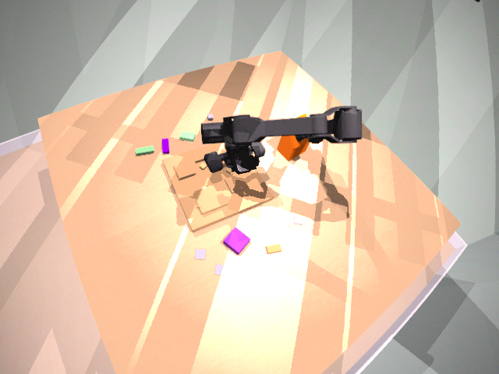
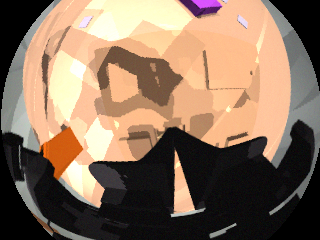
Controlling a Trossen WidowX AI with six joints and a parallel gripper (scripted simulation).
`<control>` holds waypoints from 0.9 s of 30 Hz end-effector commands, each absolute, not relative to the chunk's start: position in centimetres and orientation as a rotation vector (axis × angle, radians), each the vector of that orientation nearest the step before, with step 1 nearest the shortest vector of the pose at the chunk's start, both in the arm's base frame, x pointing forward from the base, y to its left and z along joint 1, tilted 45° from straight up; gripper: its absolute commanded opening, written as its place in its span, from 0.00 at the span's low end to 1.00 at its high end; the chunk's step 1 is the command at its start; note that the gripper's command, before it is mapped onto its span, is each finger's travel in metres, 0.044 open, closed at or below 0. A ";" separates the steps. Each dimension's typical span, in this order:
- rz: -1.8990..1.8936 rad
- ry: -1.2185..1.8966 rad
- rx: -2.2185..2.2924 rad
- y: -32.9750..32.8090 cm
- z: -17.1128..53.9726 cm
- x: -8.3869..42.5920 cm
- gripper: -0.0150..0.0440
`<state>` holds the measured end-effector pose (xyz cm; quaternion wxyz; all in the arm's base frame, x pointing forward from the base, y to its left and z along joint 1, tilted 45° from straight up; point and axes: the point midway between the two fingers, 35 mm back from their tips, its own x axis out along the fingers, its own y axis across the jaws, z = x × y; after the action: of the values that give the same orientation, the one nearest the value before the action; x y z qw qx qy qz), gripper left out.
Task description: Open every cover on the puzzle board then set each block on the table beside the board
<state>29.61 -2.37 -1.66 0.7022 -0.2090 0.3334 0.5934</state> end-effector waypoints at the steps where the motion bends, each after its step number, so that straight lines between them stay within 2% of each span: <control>1: 1.320 0.741 -0.474 -2.8 -1.1 29.6 0.25; 6: 1.198 0.906 -0.252 -2.9 -1.6 28.7 0.25; 17: 0.486 1.459 0.700 -4.1 -2.1 24.8 0.25; 27: -0.169 1.655 1.355 -4.5 -2.3 21.8 0.25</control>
<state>25.11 -4.02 -2.14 0.6680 0.3035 0.6400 0.2280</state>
